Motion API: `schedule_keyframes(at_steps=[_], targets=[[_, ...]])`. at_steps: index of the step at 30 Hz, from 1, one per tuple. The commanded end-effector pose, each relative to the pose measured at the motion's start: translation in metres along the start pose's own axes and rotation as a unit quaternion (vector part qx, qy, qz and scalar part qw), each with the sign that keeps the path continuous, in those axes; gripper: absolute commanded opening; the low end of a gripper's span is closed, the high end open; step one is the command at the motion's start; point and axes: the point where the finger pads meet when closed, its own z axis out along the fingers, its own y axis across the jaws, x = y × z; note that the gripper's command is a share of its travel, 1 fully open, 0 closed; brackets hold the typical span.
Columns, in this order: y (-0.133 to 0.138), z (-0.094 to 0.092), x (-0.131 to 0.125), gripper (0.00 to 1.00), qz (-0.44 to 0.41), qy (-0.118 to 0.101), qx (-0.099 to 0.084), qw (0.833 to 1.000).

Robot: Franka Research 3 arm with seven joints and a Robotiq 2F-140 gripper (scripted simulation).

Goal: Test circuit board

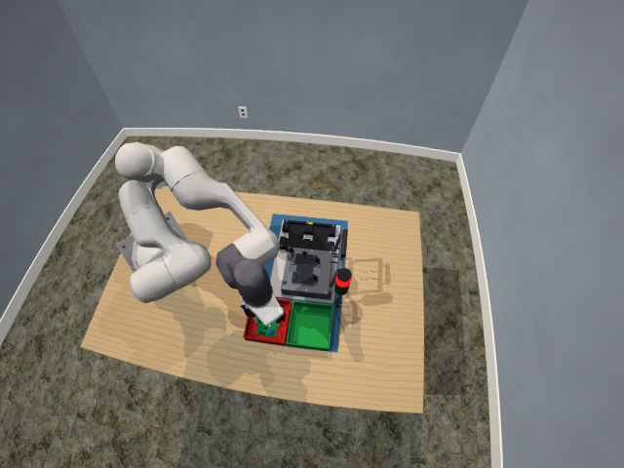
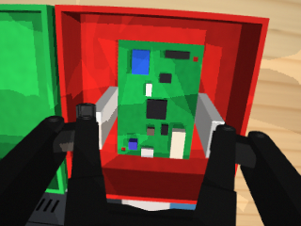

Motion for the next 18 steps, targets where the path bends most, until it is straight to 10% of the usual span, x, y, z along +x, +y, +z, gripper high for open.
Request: schedule_keyframes(at_steps=[1,18], targets=[[0.0022,0.0013,0.0007,0.46,-0.001,-0.001,-0.002,1.0],[0.0022,0.0028,0.0007,0.46,-0.001,-0.001,-0.002,1.0]])
